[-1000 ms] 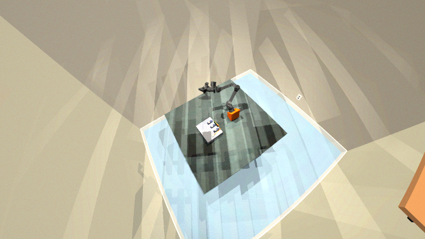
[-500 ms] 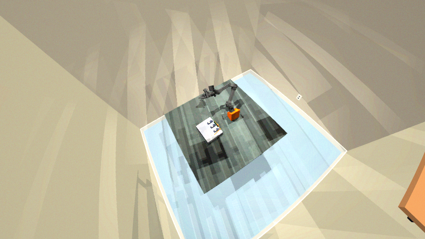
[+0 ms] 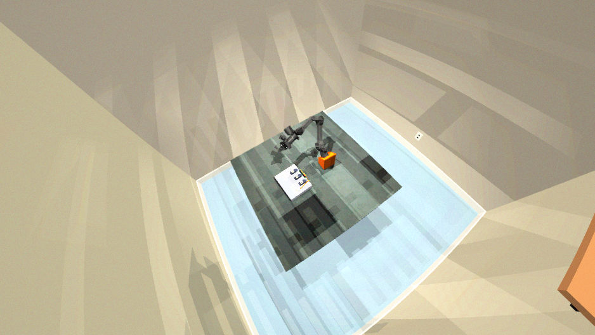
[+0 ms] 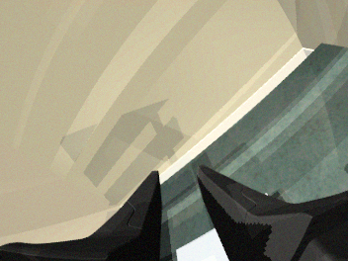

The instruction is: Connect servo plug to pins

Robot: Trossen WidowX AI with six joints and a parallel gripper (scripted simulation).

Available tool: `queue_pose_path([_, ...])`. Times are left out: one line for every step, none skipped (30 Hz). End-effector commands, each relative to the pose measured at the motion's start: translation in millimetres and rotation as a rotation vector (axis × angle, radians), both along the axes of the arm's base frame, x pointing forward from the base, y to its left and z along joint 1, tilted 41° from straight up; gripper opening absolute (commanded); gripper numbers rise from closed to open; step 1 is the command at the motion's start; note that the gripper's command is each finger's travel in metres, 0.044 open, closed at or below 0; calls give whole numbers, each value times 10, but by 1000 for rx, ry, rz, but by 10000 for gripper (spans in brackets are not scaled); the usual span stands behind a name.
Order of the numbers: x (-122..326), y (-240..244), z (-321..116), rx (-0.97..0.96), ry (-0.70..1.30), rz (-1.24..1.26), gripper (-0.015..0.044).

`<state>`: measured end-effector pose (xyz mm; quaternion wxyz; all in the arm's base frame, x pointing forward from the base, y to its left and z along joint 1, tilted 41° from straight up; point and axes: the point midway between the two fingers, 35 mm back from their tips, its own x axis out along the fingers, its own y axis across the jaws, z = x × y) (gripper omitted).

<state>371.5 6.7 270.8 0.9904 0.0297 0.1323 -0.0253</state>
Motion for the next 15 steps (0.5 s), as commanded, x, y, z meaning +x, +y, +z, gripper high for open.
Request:
queue_pose_path([190, 44, -297, 9, 142, -32, 115])
queue_pose_path([232, 56, -371, 10, 176, -40, 115])
queue_pose_path([271, 68, -446, 9, 210, -47, 115])
queue_pose_path([308, 81, -521, 8, 243, -55, 115])
queue_pose_path([343, 94, -597, 7, 276, -62, 115])
queue_pose_path([376, 107, -674, 4, 309, -70, 115])
queue_pose_path([406, 120, -752, 1, 342, -79, 115])
queue_pose_path([435, 134, -830, -3, 374, -87, 115])
queue_pose_path([461, 148, -909, -7, 407, -95, 115])
queue_pose_path([486, 162, -991, -12, 440, -104, 115])
queue_pose_path([509, 176, -1073, -18, 473, -113, 115])
queue_pose_path([529, 190, -1156, -25, 505, -121, 115])
queue_pose_path([547, 204, -1238, -32, 538, -130, 115])
queue_pose_path([563, 218, -1321, -40, 570, -140, 115])
queue_pose_path([577, 232, -1404, -49, 601, -149, 115])
